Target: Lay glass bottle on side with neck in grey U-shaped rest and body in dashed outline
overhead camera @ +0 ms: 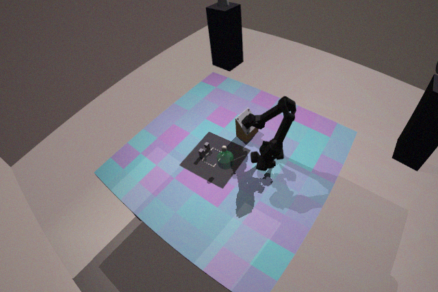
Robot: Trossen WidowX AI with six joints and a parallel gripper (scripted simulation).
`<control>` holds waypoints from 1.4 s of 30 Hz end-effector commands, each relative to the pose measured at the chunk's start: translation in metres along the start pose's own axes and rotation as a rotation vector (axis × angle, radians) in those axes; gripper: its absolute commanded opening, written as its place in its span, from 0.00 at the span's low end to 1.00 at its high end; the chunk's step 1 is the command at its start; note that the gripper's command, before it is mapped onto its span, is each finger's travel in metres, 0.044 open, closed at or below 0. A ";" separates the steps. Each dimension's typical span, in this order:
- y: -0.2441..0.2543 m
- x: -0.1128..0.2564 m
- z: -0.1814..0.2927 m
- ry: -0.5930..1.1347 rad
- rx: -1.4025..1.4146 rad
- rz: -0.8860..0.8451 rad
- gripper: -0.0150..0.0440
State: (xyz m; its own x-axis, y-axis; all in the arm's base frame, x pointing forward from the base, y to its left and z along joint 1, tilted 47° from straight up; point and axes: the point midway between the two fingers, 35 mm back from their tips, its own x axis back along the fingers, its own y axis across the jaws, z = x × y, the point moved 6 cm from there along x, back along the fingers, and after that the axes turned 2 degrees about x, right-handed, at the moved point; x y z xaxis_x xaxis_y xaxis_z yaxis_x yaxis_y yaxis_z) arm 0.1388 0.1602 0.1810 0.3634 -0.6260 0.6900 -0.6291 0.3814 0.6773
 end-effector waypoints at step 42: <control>-0.169 0.148 0.073 -0.220 0.989 0.397 1.00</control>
State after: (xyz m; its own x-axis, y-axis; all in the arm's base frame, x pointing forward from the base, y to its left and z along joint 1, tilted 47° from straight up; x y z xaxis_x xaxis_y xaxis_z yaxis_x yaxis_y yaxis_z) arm 0.2447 -0.0486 0.1515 -0.1078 -0.7306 0.6743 -0.9825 -0.0255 -0.1847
